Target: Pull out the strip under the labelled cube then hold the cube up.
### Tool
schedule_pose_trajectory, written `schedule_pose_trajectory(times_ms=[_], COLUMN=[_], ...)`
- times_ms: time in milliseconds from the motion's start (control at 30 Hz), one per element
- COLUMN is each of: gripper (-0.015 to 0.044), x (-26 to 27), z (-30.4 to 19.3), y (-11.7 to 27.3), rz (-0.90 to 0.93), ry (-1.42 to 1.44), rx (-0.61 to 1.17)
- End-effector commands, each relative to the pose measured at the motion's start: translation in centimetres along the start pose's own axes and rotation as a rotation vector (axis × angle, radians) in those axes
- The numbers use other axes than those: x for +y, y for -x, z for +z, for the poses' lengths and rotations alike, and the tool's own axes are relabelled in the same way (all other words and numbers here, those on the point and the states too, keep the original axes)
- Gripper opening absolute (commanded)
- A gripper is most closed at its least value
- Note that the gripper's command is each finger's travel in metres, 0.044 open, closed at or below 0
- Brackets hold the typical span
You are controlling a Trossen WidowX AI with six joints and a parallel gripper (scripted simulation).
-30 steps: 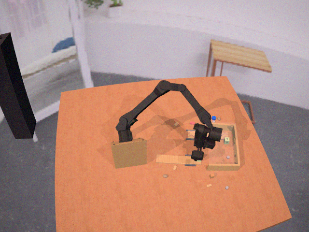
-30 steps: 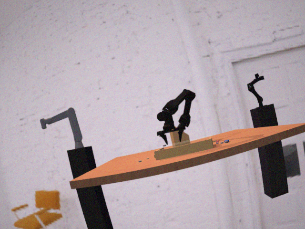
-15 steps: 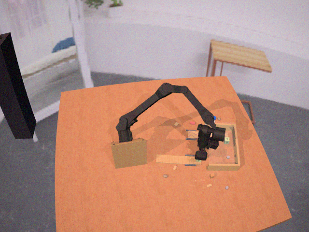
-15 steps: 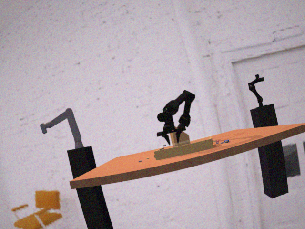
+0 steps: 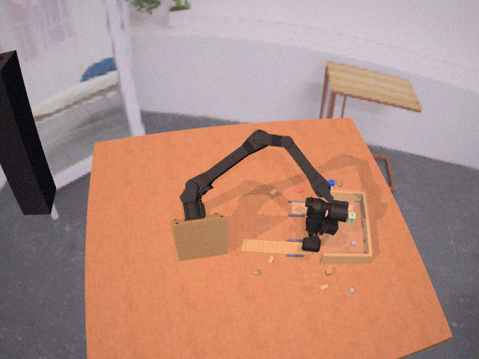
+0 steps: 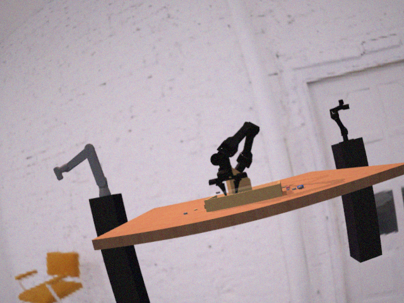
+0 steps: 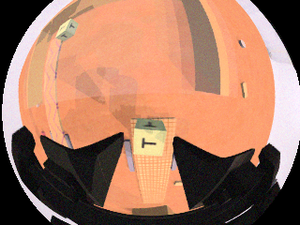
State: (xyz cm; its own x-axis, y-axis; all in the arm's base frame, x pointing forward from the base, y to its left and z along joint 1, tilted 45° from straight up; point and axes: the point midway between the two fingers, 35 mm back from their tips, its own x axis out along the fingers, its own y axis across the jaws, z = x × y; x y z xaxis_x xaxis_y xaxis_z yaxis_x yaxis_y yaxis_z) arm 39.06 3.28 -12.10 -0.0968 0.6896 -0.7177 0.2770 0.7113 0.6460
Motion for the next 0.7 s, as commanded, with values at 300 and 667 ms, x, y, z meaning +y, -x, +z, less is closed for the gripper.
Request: schedule_pose_trajectory(times_ms=[300,667], gripper=[0.025,0.0112], x=[0.0,0.1], z=[-0.3,-0.1], y=[-2.0,-1.8], rz=[0.005,0.001], ry=[-0.008,0.001], rx=[0.002,0.002])
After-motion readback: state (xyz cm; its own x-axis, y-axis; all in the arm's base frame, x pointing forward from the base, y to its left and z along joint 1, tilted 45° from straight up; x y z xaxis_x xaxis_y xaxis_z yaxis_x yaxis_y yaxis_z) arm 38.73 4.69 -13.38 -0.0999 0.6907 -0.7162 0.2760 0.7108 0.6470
